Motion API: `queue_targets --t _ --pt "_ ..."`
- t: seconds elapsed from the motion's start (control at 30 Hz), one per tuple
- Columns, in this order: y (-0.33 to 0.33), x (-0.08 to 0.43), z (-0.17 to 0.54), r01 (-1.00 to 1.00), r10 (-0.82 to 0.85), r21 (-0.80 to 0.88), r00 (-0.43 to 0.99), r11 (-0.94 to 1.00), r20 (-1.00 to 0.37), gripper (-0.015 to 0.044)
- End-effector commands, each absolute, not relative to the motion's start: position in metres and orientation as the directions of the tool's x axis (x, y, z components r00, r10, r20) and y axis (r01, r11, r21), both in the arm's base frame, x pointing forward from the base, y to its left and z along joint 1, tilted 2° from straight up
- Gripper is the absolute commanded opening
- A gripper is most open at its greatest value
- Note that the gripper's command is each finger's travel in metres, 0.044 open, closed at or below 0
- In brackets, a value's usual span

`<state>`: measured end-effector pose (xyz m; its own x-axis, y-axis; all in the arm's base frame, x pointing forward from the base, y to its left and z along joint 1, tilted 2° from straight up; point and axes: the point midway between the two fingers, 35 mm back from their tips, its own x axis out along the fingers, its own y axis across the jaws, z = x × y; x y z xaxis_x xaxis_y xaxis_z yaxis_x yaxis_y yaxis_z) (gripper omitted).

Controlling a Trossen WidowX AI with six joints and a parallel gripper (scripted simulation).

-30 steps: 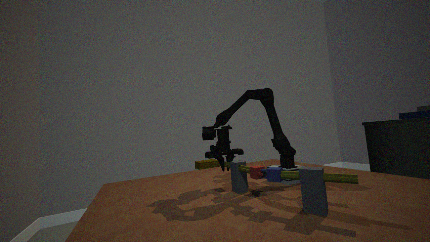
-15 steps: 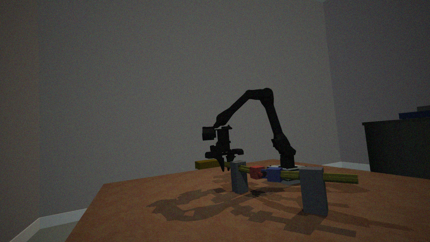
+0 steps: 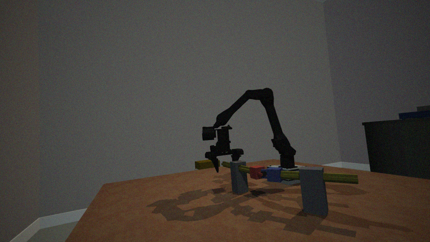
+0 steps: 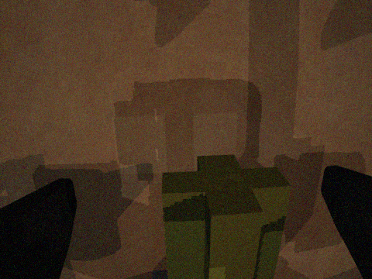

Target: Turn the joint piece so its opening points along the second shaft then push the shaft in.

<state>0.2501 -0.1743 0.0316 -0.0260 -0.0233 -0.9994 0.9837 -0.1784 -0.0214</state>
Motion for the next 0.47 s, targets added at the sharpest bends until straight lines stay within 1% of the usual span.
queue_targets --t 0.0,0.27,0.43 --pt "-0.174 0.250 0.031 0.984 -0.023 -0.022 -0.027 -0.177 -0.999 0.0440" --pt "-0.174 0.250 0.031 0.984 -0.023 -0.022 -0.027 -0.177 -0.999 0.0440" --pt "-0.173 0.251 0.060 0.984 -0.016 -0.017 -0.021 -0.176 -1.000 0.0440"
